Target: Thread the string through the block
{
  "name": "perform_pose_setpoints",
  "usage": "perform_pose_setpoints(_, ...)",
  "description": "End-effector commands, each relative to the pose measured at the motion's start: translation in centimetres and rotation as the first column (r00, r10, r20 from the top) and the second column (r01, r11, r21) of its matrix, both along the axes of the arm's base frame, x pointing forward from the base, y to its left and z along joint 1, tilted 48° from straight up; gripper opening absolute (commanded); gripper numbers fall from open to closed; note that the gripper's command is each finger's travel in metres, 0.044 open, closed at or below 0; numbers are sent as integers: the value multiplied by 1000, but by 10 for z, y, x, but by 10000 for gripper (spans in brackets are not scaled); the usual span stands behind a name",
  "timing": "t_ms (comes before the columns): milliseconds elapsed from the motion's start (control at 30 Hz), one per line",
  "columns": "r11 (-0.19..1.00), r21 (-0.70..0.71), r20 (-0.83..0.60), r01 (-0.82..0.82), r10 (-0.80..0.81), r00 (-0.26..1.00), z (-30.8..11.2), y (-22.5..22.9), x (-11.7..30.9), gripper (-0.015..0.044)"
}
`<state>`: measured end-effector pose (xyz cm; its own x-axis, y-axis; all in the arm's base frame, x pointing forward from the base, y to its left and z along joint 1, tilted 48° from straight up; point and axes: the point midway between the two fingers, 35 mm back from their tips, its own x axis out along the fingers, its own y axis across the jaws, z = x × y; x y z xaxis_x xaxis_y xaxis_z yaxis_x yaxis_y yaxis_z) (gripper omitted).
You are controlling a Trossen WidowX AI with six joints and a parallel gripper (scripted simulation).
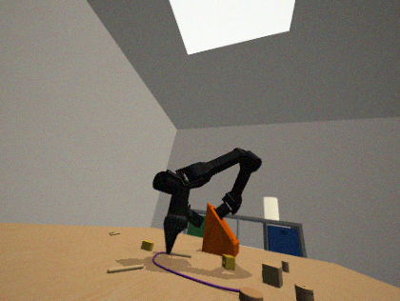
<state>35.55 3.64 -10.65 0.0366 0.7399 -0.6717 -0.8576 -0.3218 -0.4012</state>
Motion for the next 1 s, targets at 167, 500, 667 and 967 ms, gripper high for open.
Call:
perform_pose_setpoints(167,1000,3,-5,-3,3,1000,8,10,-6,0)
perform_pose_setpoints(500,1000,2,-6,-3,3,1000,16,18,-11,0)
perform_pose_setpoints(667,1000,2,-6,-3,3,1000,21,22,-14,0)
perform_pose_setpoints(967,1000,3,-6,-3,3,1000,28,29,-20,0)
